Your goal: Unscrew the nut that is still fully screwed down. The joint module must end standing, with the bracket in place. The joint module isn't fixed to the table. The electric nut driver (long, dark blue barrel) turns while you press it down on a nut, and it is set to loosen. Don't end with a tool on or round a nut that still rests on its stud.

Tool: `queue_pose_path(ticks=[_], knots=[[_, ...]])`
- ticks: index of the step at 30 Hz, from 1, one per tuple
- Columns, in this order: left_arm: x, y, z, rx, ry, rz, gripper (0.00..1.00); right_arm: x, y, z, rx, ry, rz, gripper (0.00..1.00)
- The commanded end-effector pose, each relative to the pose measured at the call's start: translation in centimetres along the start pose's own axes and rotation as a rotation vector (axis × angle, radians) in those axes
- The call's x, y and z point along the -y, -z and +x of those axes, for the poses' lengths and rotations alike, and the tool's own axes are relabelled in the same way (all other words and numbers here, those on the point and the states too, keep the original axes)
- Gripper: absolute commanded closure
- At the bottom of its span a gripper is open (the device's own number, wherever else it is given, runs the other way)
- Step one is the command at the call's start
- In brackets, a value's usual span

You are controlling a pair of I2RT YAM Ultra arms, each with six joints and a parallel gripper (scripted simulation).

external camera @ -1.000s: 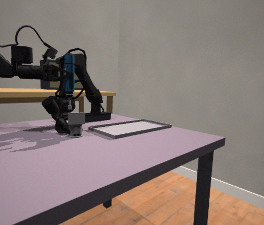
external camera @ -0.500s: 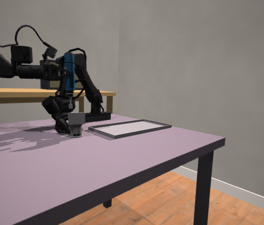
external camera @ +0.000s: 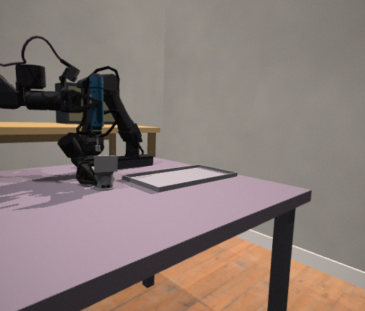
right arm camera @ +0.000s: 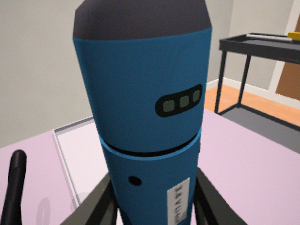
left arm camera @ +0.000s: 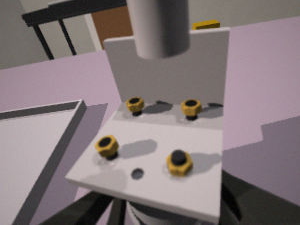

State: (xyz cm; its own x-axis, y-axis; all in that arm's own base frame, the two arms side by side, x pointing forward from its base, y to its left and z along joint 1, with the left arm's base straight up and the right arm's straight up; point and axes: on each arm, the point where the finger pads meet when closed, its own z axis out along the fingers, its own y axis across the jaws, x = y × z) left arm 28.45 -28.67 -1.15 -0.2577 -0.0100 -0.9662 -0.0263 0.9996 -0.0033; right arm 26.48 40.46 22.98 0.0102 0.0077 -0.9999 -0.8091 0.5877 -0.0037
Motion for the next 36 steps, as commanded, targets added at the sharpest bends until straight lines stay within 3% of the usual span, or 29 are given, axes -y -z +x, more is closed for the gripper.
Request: queue_pose_path(ticks=[1, 12, 36], knots=[[0.1, 0.0, -0.2, 0.004, -0.001, -0.002, 0.41, -0.2, 0.3, -5.0, 0.163, -0.017, -0.001, 0.58], [0.1, 0.0, -0.2, 0.004, -0.001, -0.002, 0.41, -0.3, 0.0, -3.5, 0.129, -0.015, -0.001, 0.58], [0.1, 0.0, -0.2, 0.004, -0.001, -0.002, 0.41, -0.3, 0.0, -4.6, 0.154, -0.017, -0.002, 0.58]])
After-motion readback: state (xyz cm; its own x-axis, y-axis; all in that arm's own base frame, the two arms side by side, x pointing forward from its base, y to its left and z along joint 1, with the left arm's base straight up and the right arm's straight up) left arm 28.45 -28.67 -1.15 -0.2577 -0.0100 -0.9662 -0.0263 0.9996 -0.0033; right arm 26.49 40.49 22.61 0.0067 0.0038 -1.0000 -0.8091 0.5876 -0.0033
